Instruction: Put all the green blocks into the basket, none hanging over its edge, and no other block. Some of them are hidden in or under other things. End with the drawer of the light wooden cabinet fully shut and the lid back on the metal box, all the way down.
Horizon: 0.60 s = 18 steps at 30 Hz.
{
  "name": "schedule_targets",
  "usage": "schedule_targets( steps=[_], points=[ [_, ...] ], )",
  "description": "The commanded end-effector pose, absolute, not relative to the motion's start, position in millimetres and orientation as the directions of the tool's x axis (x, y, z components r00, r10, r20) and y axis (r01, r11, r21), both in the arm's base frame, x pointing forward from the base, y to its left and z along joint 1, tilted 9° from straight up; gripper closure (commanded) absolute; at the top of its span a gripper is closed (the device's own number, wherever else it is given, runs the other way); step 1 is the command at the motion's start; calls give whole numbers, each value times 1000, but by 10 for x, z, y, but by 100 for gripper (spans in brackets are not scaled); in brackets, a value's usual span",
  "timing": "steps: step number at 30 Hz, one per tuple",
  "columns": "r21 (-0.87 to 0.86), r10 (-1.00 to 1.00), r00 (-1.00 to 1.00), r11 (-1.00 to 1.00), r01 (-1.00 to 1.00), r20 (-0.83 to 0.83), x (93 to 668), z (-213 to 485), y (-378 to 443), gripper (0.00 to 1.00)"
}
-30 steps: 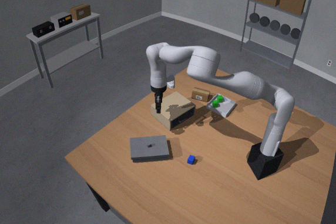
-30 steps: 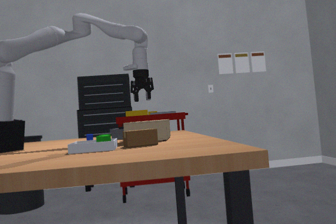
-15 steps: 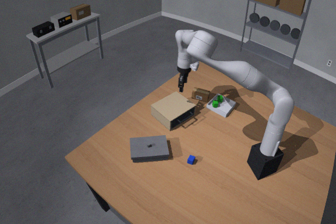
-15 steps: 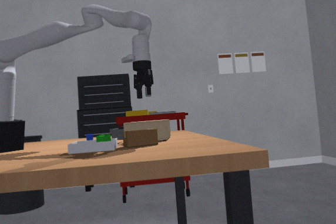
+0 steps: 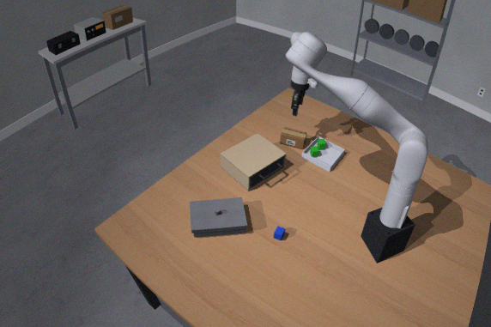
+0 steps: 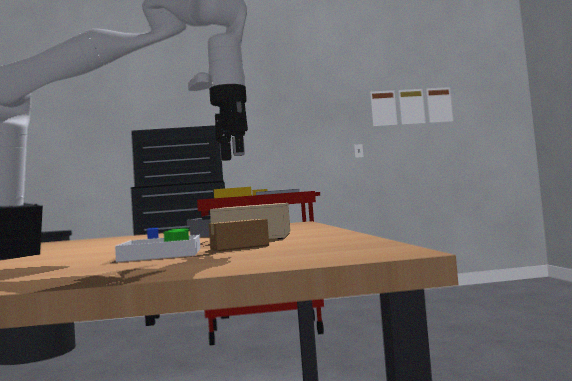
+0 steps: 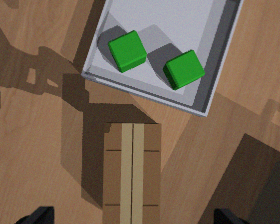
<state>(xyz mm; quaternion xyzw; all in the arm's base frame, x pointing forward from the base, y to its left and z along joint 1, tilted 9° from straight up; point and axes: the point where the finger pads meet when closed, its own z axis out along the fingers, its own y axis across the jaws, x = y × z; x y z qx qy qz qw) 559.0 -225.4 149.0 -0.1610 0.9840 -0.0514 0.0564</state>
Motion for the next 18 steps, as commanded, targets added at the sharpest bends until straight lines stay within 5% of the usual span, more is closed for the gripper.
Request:
schedule_targets(
  steps=[1, 5, 6, 18],
  points=[
    [-117, -323, -942, 943, -312, -95, 5604, 1495, -2269, 0],
    [-117, -323, -942, 943, -312, -95, 5604, 1495, -2269, 0],
    [-117, -323, -942, 943, -312, -95, 5604, 1495, -2269, 7],
    [-117, -323, -942, 943, -312, -95, 5604, 1495, -2269, 7]
  ],
)
